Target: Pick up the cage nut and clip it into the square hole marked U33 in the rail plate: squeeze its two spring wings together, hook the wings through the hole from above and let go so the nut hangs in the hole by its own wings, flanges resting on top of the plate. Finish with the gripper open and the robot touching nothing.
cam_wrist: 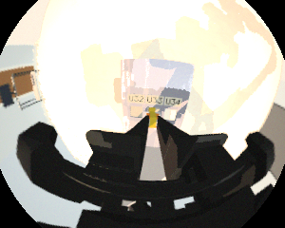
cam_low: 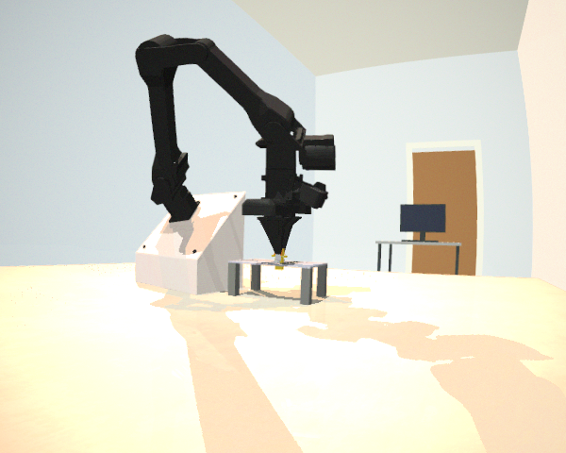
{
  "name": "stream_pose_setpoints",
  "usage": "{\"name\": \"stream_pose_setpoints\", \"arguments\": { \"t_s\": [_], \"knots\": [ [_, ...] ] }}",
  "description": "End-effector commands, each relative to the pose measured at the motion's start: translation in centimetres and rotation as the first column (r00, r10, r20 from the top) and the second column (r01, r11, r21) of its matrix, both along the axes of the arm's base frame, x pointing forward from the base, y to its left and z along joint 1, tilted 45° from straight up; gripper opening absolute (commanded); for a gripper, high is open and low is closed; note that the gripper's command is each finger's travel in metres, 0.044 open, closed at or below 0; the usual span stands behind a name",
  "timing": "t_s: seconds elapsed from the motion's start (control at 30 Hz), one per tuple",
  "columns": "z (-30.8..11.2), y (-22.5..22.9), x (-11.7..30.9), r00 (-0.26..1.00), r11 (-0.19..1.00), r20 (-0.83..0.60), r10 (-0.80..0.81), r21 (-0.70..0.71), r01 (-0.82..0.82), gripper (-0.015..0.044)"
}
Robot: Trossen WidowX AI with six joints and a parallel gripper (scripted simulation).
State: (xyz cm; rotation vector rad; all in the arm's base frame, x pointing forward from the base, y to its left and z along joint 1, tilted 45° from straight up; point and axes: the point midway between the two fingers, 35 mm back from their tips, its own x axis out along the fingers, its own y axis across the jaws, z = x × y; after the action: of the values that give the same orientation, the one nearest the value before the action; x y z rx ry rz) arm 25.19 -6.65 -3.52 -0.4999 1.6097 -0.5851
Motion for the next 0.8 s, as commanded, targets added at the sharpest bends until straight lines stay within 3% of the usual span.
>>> {"name": "stream_pose_setpoints", "arguments": {
  "t_s": [0.0, 0.77],
  "knots": [
    [-0.01, 0.07, 0.05, 1.0, 1.0, 0.001, 0.004, 0.011, -0.004, 0.0029],
    [-0.02, -0.12, 0.03, 1.0, 0.999, 0.004, 0.001, 0.046, -0.002, 0.0029]
  ]
}}
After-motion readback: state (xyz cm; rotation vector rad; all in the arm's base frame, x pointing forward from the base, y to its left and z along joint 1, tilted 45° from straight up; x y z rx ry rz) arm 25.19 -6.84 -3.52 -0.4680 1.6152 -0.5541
